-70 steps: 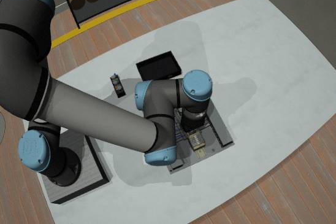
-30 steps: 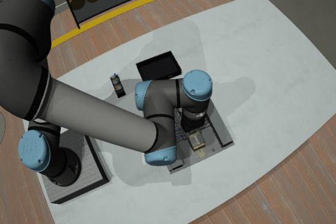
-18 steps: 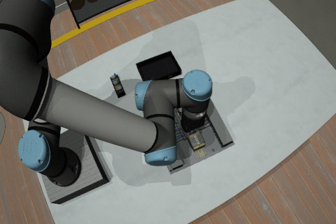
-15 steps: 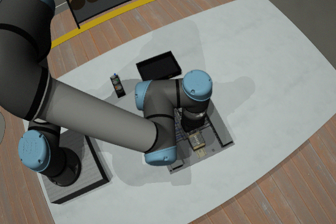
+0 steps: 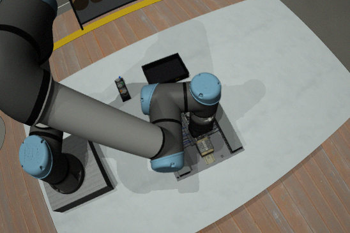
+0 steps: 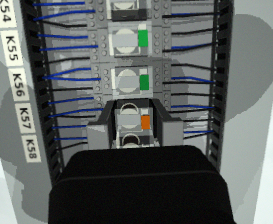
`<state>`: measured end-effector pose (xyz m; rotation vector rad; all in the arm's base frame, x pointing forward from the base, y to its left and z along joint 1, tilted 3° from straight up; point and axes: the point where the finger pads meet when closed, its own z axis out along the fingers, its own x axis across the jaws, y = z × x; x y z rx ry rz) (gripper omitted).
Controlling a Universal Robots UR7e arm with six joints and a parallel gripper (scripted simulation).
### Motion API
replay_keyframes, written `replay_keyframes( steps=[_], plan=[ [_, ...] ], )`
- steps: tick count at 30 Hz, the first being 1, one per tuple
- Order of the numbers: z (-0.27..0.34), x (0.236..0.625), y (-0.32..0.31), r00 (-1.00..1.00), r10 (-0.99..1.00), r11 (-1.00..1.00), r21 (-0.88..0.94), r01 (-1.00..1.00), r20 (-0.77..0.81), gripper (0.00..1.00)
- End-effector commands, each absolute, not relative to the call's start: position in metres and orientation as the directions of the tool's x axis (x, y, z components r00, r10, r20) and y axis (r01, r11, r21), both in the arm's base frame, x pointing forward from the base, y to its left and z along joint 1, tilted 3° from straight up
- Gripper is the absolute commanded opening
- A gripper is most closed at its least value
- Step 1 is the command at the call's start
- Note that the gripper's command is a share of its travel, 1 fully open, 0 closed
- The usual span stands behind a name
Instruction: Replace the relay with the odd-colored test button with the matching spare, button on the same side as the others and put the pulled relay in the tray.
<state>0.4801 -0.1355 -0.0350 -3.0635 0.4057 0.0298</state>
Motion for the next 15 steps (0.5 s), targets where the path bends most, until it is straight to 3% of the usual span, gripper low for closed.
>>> replay_keyframes(
  steps=[1, 15],
  plan=[
    [-0.0345, 0.4805, -0.1358, 0.965, -0.26, -0.964, -0.048, -0.261, -0.024, 0.0],
    [-0.0285, 0.4806, -0.1361, 0.965, -0.26, -0.964, -0.048, -0.261, -0.024, 0.0]
  ],
)
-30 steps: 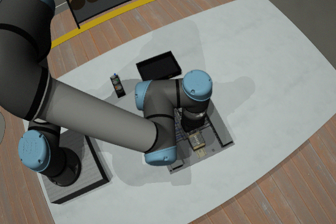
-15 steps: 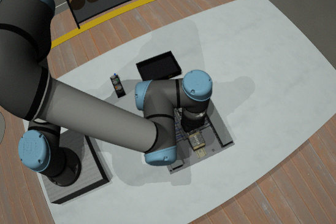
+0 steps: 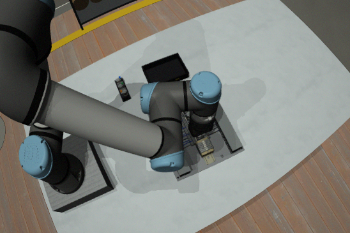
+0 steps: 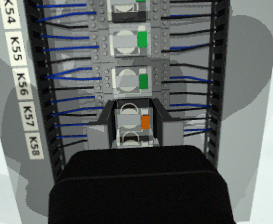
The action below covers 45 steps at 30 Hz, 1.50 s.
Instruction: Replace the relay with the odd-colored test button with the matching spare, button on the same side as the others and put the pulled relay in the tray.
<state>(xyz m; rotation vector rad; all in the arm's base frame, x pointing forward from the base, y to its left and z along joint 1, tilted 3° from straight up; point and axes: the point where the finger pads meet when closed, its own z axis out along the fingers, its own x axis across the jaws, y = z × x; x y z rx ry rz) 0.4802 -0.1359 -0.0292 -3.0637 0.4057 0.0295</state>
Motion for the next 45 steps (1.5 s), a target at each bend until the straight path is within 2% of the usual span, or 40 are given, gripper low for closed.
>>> replay_keyframes(
  steps=[1, 45],
  plan=[
    [-0.029, 0.481, -0.136, 0.965, -0.26, -0.964, -0.048, -0.261, -0.024, 0.0],
    [-0.008, 0.481, -0.137, 0.965, -0.26, -0.964, -0.048, -0.261, -0.024, 0.0]
  ],
)
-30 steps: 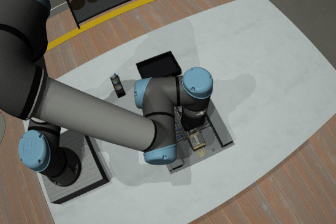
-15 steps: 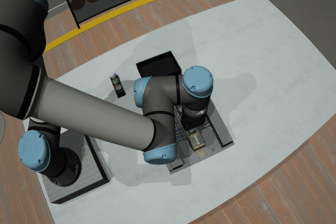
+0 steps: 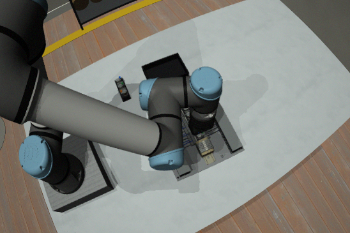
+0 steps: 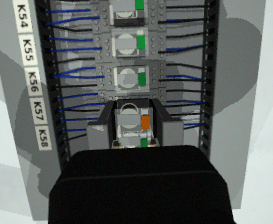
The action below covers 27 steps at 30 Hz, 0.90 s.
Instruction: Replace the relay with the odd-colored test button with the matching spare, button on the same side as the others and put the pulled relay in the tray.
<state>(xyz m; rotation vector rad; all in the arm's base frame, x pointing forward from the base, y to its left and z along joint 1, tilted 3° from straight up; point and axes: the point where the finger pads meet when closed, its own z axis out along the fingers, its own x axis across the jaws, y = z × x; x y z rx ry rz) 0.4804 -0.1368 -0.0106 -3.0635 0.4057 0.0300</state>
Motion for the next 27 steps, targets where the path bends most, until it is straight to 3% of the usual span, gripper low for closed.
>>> replay_keyframes(
  steps=[1, 27],
  plan=[
    [-0.0075, 0.4809, -0.1372, 0.965, -0.26, -0.964, -0.048, -0.261, -0.024, 0.0],
    [-0.0001, 0.4809, -0.1376, 0.965, -0.26, -0.964, -0.048, -0.261, -0.024, 0.0]
  ],
)
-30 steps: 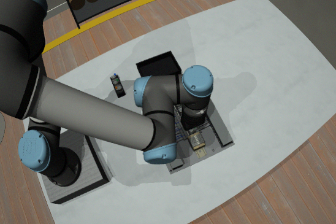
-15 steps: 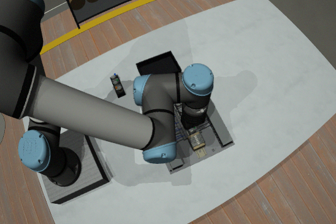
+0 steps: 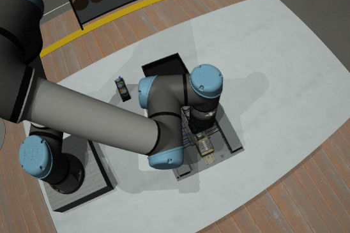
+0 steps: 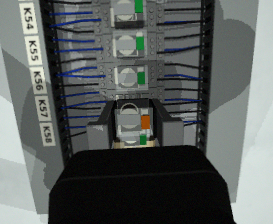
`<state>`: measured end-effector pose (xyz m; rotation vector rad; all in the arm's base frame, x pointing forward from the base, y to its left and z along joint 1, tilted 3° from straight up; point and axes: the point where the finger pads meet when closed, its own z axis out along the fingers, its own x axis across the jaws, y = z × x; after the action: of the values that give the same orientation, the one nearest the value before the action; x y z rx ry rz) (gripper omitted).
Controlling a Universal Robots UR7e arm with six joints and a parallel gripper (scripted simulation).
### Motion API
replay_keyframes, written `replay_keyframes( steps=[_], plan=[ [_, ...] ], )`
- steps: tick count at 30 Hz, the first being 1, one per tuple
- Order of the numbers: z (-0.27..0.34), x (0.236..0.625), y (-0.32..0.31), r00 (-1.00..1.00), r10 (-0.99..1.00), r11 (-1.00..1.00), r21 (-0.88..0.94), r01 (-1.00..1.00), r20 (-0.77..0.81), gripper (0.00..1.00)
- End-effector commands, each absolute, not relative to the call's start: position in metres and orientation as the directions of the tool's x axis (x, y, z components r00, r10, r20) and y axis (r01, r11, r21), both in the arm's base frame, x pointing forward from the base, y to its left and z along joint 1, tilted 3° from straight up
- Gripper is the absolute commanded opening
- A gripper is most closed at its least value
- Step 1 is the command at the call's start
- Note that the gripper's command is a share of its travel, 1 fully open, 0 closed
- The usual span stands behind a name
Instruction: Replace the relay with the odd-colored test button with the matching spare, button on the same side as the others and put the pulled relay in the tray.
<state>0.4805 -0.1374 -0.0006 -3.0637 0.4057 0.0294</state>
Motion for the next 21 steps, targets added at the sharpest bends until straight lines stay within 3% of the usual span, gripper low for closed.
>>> replay_keyframes(
  steps=[1, 21],
  plan=[
    [-0.0005, 0.4809, -0.1376, 0.965, -0.26, -0.964, -0.048, -0.261, -0.024, 0.0],
    [-0.0032, 0.4809, -0.1375, 0.965, -0.26, -0.964, -0.048, -0.261, -0.024, 0.0]
  ],
)
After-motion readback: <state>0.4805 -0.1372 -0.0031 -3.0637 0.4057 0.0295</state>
